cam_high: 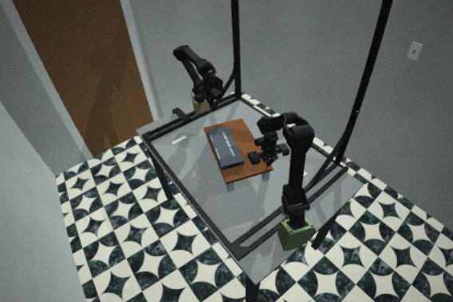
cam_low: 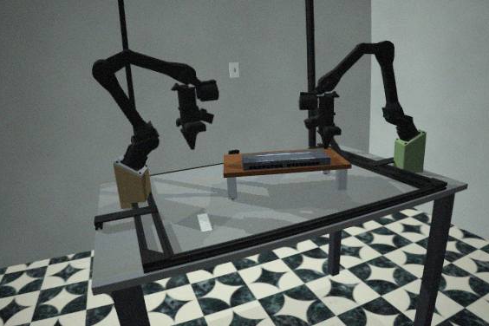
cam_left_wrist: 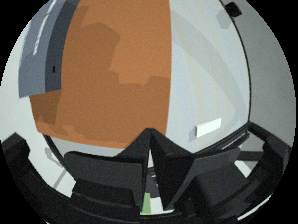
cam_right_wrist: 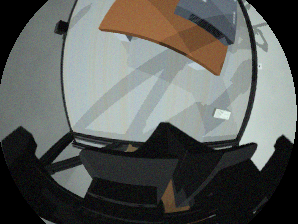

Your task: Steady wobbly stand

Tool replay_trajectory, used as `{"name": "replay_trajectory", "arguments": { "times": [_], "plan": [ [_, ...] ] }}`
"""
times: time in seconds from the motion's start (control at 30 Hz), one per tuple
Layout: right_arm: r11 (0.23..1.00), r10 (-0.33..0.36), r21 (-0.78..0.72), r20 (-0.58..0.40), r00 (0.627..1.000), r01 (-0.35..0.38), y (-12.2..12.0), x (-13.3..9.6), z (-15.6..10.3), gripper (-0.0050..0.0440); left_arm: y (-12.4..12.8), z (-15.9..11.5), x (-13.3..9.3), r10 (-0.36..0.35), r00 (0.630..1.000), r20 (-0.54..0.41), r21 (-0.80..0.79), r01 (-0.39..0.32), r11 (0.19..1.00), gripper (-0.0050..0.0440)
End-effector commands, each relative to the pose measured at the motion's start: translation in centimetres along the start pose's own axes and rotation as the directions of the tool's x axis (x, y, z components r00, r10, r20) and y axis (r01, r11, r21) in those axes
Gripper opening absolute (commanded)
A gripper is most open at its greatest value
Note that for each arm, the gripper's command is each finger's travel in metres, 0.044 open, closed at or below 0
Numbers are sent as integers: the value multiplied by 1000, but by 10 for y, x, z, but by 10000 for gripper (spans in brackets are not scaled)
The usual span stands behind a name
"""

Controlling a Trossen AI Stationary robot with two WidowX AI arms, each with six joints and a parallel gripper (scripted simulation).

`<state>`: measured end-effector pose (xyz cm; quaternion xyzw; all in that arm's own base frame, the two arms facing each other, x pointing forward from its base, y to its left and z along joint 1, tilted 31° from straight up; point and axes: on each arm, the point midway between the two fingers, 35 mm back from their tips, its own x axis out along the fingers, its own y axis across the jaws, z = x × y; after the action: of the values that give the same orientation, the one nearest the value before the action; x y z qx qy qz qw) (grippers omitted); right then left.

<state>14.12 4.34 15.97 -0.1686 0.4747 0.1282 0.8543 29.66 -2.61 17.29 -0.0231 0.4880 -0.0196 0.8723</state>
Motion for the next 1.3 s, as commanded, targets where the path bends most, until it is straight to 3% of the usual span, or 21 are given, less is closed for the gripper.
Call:
{"name": "replay_trajectory", "arguments": {
  "times": [0.0, 0.37, 0.4, 0.93, 1.1, 1.27],
  "plan": [
    [1000, 0, 0, 0, 1000, 0, 0, 0, 0, 0, 1, -3, 10, 8, 1000, -17, -3, -8, 1000, 0],
    [1000, 0, 0, 0, 1000, 0, 0, 0, 0, 0, 1, -3, 10, 8, 1000, -17, -3, -8, 1000, 0],
    [1000, 0, 0, 0, 1000, 0, 0, 0, 0, 0, 1, -2, -60, 0, 1000, 0, 0, 0, 1000, 0],
    [1000, 0, 0, 0, 1000, 0, 0, 0, 0, 0, 1, -2, -60, 0, 1000, 0, 0, 0, 1000, 0],
    [999, 14, 46, 261, 965, -27, -3, -33, 75, 0, 1, -2, -59, 4, 1000, -1, -3, -4, 1000, 0],
    [995, 14, 78, 505, 863, -62, -9, -80, 145, 0, 1, -2, -59, 4, 1000, -1, -3, -4, 1000, 0]
  ]
}}
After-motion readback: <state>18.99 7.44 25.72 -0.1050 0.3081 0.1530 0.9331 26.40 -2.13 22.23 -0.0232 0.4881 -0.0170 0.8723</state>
